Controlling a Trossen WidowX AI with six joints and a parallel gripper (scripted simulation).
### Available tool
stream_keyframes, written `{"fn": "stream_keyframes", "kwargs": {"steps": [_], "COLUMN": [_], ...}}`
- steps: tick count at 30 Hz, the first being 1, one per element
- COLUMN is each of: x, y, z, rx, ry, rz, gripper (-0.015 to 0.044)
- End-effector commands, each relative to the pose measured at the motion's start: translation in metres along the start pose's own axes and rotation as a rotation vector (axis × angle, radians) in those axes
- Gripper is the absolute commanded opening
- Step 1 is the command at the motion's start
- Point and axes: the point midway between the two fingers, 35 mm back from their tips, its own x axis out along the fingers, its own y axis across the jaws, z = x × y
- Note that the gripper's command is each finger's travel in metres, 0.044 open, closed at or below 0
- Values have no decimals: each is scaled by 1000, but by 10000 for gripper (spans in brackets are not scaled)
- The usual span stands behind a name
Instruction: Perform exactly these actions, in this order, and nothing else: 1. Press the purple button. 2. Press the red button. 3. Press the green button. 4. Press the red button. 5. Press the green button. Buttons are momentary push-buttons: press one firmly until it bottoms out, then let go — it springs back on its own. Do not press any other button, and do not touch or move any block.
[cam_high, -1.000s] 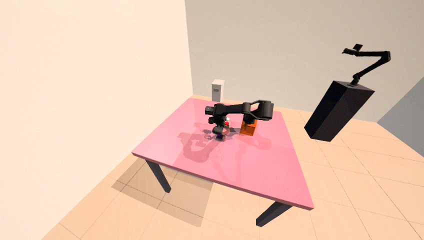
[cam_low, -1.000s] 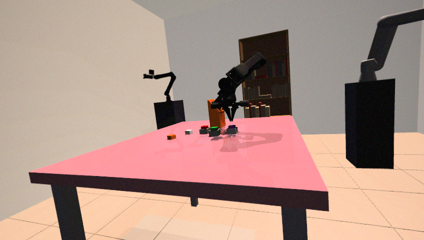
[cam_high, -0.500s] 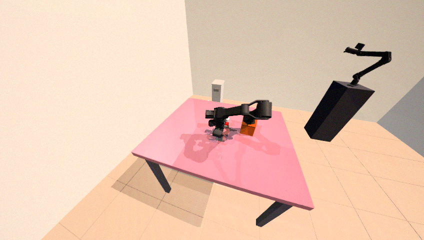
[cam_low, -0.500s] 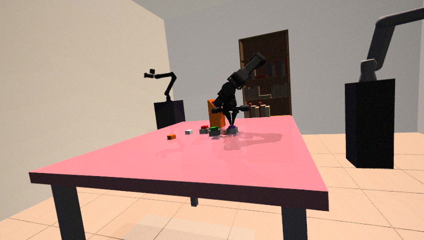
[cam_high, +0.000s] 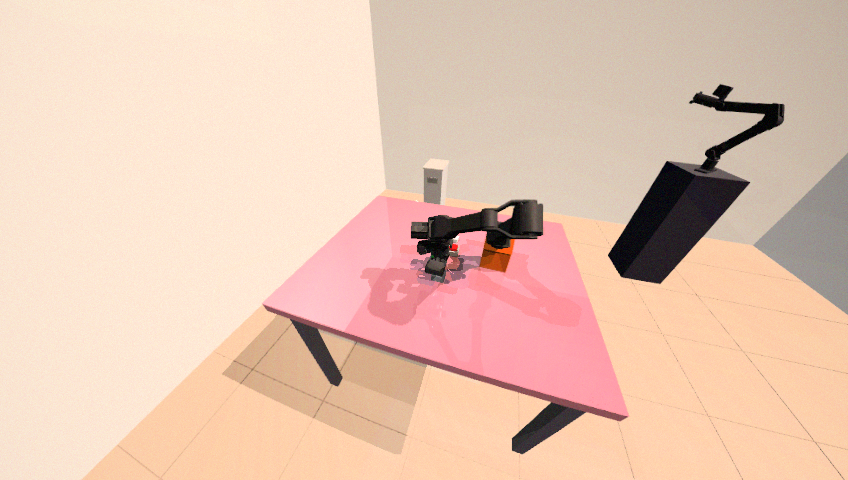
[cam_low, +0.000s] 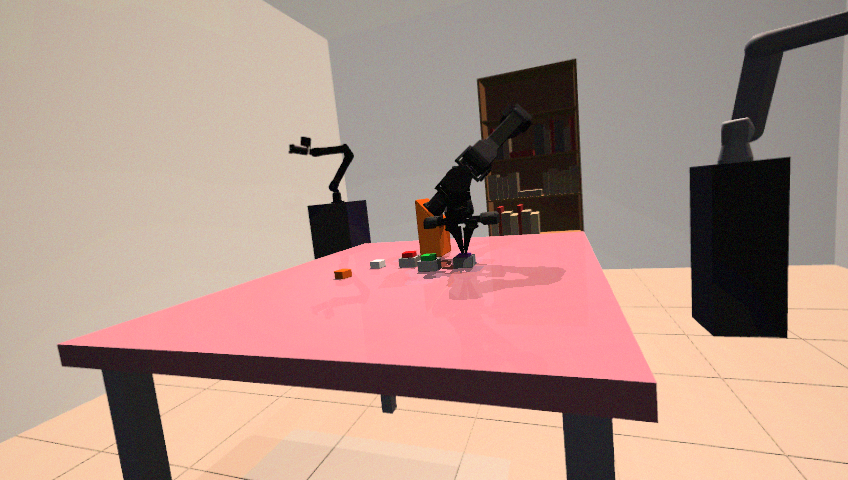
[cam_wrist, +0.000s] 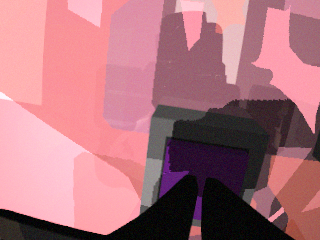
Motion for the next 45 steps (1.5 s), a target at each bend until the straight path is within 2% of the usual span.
{"fn": "stream_keyframes", "kwargs": {"steps": [1,5,9,13,18,20,25,30,35,40,42,45], "x": [0,-2,-31,-35,-86,-94,-95,-100,-97,-96,-85,-44], "y": [-1,0,-1,-1,-2,-1,-12,-91,-156,-164,-165,-165], "z": [0,0,0,0,1,0,3,5,-21,-26,-25,-25], "rx": [4,0,3,4,5,4,7,22,8,4,5,4], "ry": [0,0,0,0,1,1,-3,-15,-1,1,0,0], "rz": [-4,-1,-6,-7,-12,-8,-16,-46,-22,-15,-17,-15], "gripper": [20,20,20,20,20,20,20,20,20,20,20,20]}}
